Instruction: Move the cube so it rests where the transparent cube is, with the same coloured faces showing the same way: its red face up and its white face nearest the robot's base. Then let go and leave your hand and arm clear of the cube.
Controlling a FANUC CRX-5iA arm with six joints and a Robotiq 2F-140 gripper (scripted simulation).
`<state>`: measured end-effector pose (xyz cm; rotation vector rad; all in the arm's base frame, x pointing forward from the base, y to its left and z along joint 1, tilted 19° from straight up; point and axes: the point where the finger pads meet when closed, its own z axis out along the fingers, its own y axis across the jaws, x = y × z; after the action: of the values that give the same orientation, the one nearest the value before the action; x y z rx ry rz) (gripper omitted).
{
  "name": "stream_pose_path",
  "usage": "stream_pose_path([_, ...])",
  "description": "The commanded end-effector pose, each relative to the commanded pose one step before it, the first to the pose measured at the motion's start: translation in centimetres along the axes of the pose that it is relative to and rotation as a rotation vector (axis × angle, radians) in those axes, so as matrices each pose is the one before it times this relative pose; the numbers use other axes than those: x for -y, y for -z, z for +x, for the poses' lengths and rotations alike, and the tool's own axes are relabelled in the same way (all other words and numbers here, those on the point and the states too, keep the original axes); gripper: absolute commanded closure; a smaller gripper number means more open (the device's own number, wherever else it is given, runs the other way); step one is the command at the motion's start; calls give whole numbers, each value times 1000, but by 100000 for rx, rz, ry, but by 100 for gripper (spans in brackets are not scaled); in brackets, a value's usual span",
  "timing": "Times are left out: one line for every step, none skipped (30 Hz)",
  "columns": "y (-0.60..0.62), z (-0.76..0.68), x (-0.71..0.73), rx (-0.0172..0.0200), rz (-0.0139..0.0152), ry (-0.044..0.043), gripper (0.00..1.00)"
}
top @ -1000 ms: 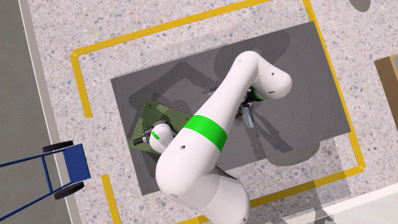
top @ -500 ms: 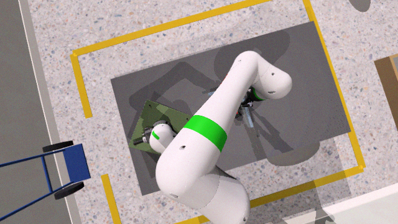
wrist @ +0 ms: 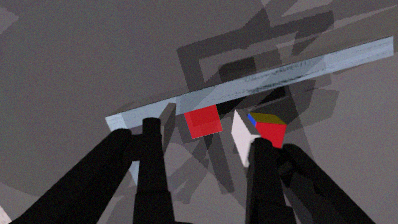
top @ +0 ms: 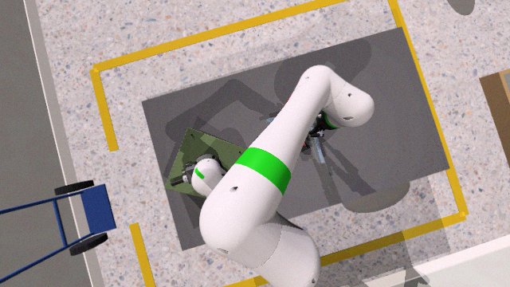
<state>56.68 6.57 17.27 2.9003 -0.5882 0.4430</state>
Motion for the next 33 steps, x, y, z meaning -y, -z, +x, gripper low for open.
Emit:
stream_pose_path([27, 27, 9, -62, 20, -8, 59])
stream_pose_path([0, 0, 0, 0, 0, 0, 59])
stream_pose_path([0, 0, 0, 0, 0, 0, 59])
stream_pose_path([0, 0, 0, 0, 0, 0, 59])
stream_pose_path([0, 0, 0, 0, 0, 0, 59])
stream_pose_path([0, 0, 0, 0, 0, 0, 59])
stream_pose_path([0, 0, 0, 0, 0, 0, 59])
stream_pose_path([0, 0, 0, 0, 0, 0, 59])
stream_pose_path([0, 0, 0, 0, 0, 0, 59])
stream_pose_path([0, 0, 0, 0, 0, 0, 59])
stream_pose_path([0, 0, 0, 0, 0, 0, 59])
stream_pose_path([0, 0, 0, 0, 0, 0, 59])
stream_pose_path([-1, -2, -6, 0, 0, 0, 59])
stream_pose_path([-5, -12, -39, 0, 0, 0, 59])
stream_pose_path([-11, -29, -97, 0, 0, 0, 59])
stream_pose_path([-20, -52, -171, 0, 0, 0, 59])
stream_pose_path([-31, -79, -254, 0, 0, 0, 59])
stream_pose_path([-42, -107, -338, 0, 0, 0, 59])
stream_pose_path([-51, -131, -430, 0, 0, 0, 59])
stream_pose_path([0, 0, 0, 0, 0, 0, 59])
stream_pose_path([0, 0, 0, 0, 0, 0, 59])
stream_pose_path([-62, -158, -504, 0, 0, 0, 59])
stream_pose_path([-69, -178, -580, 0, 0, 0, 59])
stream_pose_path([-77, -197, -633, 0, 0, 0, 59])
stream_pose_path([-82, -210, -673, 0, 0, 0, 59])
stream_pose_path([-84, -215, -699, 0, 0, 0, 59])
stream_pose_path([-84, -215, -695, 0, 0, 0, 59])
stream_pose_path([-81, -209, -669, 0, 0, 0, 59])
stream_pose_path([-75, -193, -622, 0, 0, 0, 59])
stream_pose_path([-67, -172, -557, 0, 0, 0, 59])
stream_pose_path([-58, -149, -475, 0, 0, 0, 59])
stream_pose_path([-46, -118, -386, 0, 0, 0, 59])
stream_pose_path([-35, -90, -289, 0, 0, 0, 59])
